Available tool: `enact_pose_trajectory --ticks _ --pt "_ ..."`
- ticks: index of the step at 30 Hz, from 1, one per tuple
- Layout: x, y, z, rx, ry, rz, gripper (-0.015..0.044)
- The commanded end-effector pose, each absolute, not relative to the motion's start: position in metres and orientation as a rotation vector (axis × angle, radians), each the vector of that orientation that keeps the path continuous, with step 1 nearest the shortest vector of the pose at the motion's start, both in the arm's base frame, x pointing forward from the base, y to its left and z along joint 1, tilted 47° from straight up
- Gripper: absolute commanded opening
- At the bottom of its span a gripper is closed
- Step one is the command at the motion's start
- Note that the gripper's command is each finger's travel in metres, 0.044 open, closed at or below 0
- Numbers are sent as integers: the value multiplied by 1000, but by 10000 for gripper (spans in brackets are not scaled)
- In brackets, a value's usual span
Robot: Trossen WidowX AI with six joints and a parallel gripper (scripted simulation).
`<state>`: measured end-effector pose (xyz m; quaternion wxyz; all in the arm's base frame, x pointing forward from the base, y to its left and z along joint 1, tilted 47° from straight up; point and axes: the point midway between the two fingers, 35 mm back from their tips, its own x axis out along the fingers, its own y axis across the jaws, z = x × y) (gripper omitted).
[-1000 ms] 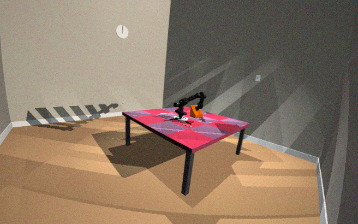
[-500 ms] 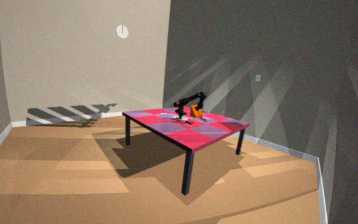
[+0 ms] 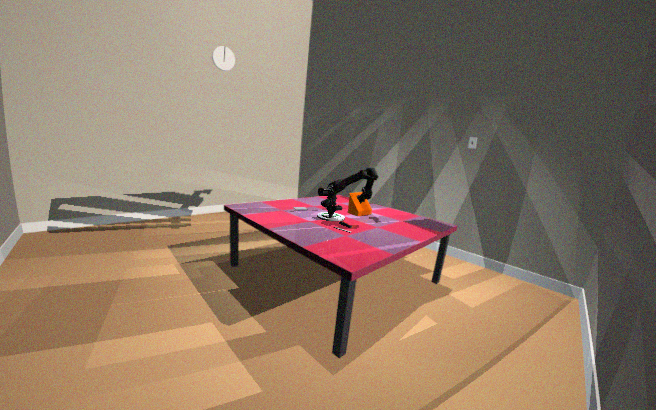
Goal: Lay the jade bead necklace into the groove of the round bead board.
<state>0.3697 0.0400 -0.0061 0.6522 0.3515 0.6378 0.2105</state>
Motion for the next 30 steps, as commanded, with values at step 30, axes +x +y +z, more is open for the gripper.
enact_pose_trajectory --ticks 30 --pt "374 45 -2 806 1448 478 0"
